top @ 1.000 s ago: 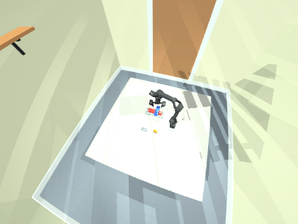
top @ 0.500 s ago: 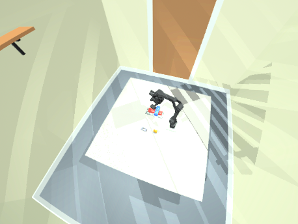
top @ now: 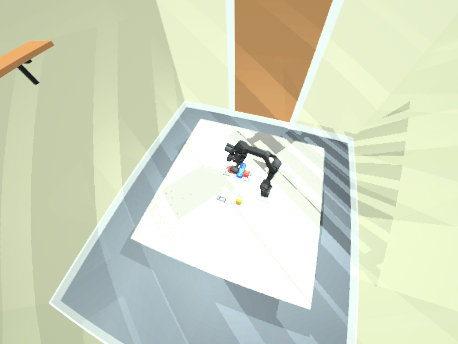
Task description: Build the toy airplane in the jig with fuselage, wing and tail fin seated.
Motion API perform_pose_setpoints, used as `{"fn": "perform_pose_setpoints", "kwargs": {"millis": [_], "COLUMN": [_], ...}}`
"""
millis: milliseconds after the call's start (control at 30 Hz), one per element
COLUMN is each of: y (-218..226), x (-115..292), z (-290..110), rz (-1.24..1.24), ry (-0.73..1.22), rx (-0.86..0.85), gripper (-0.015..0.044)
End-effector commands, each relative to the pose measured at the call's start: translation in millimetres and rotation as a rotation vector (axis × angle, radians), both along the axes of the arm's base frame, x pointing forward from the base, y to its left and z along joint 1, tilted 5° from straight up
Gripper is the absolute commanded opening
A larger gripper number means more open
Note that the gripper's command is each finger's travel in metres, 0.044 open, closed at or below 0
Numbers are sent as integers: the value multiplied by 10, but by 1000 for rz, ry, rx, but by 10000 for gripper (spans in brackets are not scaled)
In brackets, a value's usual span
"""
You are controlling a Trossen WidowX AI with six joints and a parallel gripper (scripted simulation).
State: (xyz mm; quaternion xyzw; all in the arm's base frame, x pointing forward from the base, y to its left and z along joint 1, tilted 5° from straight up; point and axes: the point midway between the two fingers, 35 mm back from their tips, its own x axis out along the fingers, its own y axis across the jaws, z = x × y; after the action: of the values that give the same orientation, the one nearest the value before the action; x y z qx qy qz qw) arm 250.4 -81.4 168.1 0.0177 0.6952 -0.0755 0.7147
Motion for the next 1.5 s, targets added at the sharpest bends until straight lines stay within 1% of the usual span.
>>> {"fn": "perform_pose_setpoints", "kwargs": {"millis": [0,233,400,533,633,700,800,867,1000,1100,1467], "y": [421,1268,1797,2137,2188,2188,2169,2152,2149,2140,2137], "x": [27,-104,-363,-635,-687,-680,-671,-679,-680,-679,-669], "z": [-39,-120,-177,-221,-229,-302,-634,-779,-809,-935,-1069], "rz": [13,13,13,13,13,13,13,13,13,13,13], "ry": [2,6,10,12,12,12,11,12,12,11,11], "rx": [9,19,20,17,16,16,16,16,16,16,16], "gripper": [440,440,440,440,440,440,440,440,440,440,440]}}
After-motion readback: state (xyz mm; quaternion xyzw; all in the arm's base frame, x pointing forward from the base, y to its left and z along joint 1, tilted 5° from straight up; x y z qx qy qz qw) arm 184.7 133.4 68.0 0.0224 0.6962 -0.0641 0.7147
